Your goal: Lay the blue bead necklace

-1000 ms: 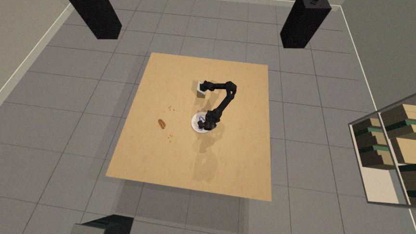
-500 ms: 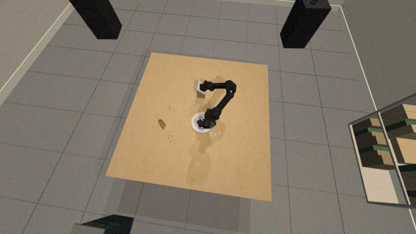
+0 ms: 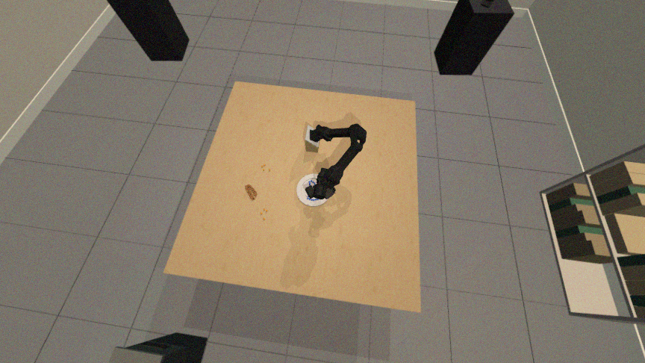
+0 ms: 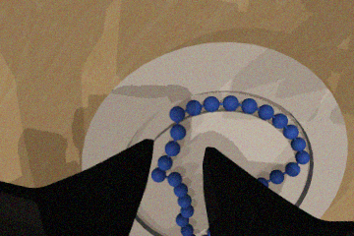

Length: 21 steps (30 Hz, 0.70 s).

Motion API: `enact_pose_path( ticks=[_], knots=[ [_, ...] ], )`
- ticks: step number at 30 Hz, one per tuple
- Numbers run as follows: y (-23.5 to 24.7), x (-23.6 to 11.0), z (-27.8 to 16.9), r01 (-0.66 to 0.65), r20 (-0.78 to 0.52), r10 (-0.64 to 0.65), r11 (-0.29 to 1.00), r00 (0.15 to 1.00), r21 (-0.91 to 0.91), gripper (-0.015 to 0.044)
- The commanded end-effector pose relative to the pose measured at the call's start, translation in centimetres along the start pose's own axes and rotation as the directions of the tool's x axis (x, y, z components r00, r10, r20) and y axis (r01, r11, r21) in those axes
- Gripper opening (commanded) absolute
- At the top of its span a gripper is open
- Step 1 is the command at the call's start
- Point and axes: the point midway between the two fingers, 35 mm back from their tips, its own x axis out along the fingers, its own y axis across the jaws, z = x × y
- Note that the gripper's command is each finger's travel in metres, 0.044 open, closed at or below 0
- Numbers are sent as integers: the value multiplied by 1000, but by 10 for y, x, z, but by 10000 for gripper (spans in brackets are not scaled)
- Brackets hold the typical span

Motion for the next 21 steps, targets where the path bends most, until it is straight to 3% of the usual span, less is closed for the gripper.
enact_pose_path(
  ticks=[1,21],
  knots=[
    [-1,2,0,2,2,-2,1000,1000,1,120],
    [1,31,-2,-4,-3,4,1000,1000,3,120]
  ],
)
